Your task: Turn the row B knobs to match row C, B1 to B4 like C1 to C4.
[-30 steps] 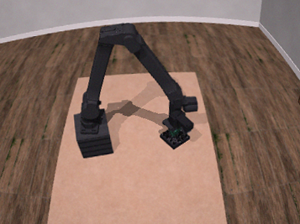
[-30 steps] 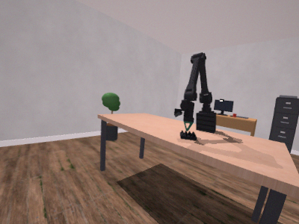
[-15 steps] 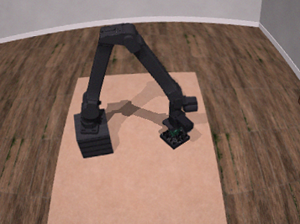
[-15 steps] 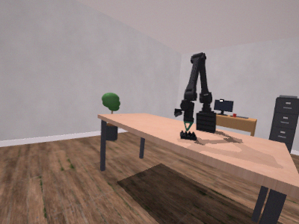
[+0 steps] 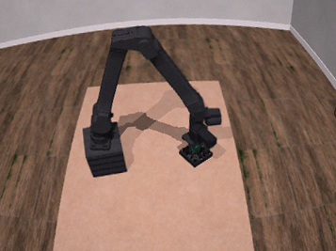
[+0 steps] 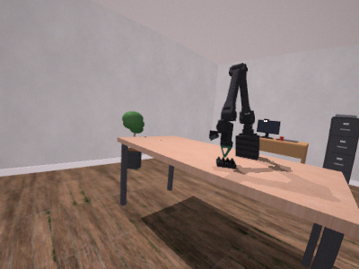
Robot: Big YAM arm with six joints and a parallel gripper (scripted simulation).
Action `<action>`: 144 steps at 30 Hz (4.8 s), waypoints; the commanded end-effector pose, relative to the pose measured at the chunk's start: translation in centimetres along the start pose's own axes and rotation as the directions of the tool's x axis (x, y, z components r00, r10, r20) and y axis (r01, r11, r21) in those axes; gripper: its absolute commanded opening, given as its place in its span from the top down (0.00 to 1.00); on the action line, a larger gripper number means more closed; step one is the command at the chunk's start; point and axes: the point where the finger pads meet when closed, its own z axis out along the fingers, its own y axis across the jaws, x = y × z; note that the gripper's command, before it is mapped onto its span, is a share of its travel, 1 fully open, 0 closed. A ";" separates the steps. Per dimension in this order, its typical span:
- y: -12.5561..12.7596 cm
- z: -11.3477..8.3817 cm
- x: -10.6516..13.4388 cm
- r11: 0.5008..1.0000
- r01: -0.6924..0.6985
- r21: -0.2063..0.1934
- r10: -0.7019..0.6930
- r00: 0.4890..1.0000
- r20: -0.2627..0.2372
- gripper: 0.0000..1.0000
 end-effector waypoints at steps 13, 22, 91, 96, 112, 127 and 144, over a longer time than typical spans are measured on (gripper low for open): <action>1.4 -0.1 -0.2 1.000 0.001 -0.016 -0.001 1.000 0.013 0.82; 1.4 -0.1 -0.2 1.000 0.002 -0.016 -0.001 1.000 0.013 0.82; 1.6 0.2 -0.4 1.000 0.000 -0.024 0.000 1.000 0.017 0.82; 1.5 0.6 -0.6 1.000 0.000 -0.024 0.001 1.000 0.017 0.82; 1.3 1.4 -0.9 1.000 -0.004 -0.023 0.004 1.000 0.017 0.82; 1.3 1.4 -0.9 1.000 -0.004 -0.022 0.004 1.000 0.017 0.82; 1.3 1.4 -0.9 1.000 -0.004 -0.022 0.004 1.000 0.017 0.82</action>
